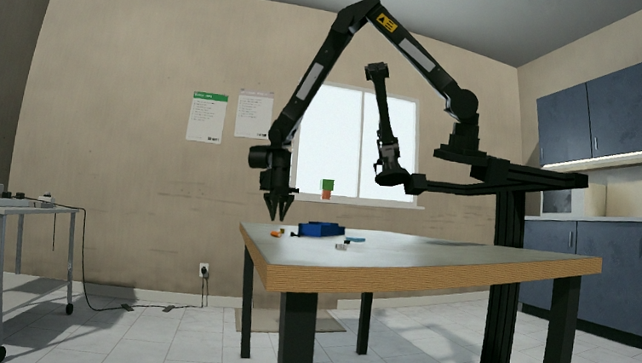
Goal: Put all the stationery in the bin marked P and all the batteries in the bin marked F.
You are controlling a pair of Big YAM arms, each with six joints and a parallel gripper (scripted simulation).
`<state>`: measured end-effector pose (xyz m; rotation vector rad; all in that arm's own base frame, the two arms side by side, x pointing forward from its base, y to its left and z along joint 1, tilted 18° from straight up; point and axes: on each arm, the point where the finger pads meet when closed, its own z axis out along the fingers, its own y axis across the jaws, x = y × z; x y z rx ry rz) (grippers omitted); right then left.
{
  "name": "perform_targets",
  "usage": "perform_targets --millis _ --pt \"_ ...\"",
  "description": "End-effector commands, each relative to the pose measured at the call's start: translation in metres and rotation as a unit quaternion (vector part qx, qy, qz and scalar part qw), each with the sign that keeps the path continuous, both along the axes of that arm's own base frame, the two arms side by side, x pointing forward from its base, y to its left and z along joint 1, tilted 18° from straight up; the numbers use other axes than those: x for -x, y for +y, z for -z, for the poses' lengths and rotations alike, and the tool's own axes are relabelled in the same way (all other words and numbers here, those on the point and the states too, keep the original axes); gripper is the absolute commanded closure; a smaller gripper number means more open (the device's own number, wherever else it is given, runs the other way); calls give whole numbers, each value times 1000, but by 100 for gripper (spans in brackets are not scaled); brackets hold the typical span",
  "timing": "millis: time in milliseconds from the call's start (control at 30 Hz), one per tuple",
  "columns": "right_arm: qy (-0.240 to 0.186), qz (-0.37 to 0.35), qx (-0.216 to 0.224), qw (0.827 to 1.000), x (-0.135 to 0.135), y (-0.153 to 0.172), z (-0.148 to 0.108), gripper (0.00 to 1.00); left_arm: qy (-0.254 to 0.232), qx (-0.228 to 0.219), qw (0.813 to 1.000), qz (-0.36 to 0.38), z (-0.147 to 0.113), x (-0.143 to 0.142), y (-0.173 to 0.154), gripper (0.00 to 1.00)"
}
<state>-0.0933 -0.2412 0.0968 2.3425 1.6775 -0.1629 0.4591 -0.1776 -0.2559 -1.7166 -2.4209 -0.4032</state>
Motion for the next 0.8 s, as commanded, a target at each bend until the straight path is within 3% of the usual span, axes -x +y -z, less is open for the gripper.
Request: perform_targets --millis 0,200,267,333,467,500,567,767 --pt "6 11 15 1000 12 -16 -21 0 -15 6 1000 3 11 -19 -3 72" --pt "6 11 15 1000 12 -16 -21 0 -14 6 1000 1 33 -22 6 72" --pt "6 11 15 1000 12 -16 -21 0 -12 5 1000 1 33 -22 7 72" --pt "6 11 15 1000 12 -16 -21 0 -26 12 1000 10 10 -32 -12 72" --pt "6 11 15 1000 12 -16 -21 0 -22 10 1000 11 13 -29 -13 72" --pt "6 11 15 1000 12 -16 -21 0 -10 4 1000 0 32 -21 3 72" --pt "6 11 15 1000 12 -16 -21 0 1 -1 1000 -1 37 -3 13 72" --pt "6 11 15 1000 12 -16 -21 0 -16 6 1000 2 21 -11 4 72"
